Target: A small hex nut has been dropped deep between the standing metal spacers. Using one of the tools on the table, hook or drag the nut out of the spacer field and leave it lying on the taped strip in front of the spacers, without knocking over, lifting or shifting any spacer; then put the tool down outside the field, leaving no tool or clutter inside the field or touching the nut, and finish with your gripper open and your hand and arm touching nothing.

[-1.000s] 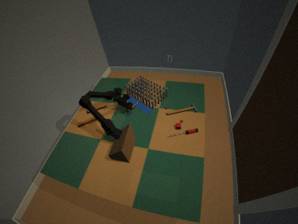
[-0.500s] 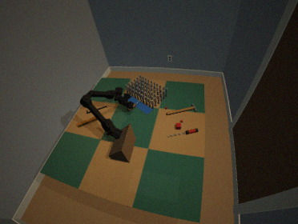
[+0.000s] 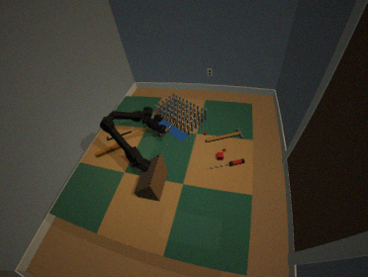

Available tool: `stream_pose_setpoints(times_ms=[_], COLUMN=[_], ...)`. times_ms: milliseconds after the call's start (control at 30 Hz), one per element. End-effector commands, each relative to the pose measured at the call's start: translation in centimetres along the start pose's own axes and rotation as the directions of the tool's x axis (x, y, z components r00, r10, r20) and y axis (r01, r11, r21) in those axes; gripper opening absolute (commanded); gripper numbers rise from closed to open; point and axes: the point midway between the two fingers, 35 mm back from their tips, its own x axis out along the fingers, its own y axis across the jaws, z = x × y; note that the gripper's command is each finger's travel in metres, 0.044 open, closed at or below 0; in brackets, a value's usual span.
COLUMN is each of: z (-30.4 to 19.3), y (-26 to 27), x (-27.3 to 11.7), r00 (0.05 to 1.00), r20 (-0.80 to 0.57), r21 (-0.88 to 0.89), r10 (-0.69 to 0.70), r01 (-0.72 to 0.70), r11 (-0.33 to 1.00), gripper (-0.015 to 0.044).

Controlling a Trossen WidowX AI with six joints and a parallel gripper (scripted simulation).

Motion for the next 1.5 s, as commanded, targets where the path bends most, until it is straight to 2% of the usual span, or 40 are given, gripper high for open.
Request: stream_pose_setpoints(times_ms=[0, 1467], z=[0.2, 2.0], y=[0.0, -0.9], x=[-0.1, 1.1], r00=[1.0, 1.0], r20=[0.004, 0.006], r21=[-0.004, -0.004], r10=[0.004, 0.004], r01=[-0.004, -0.004], r11=[1.0, 1.0], gripper=[0.0, 0.0])
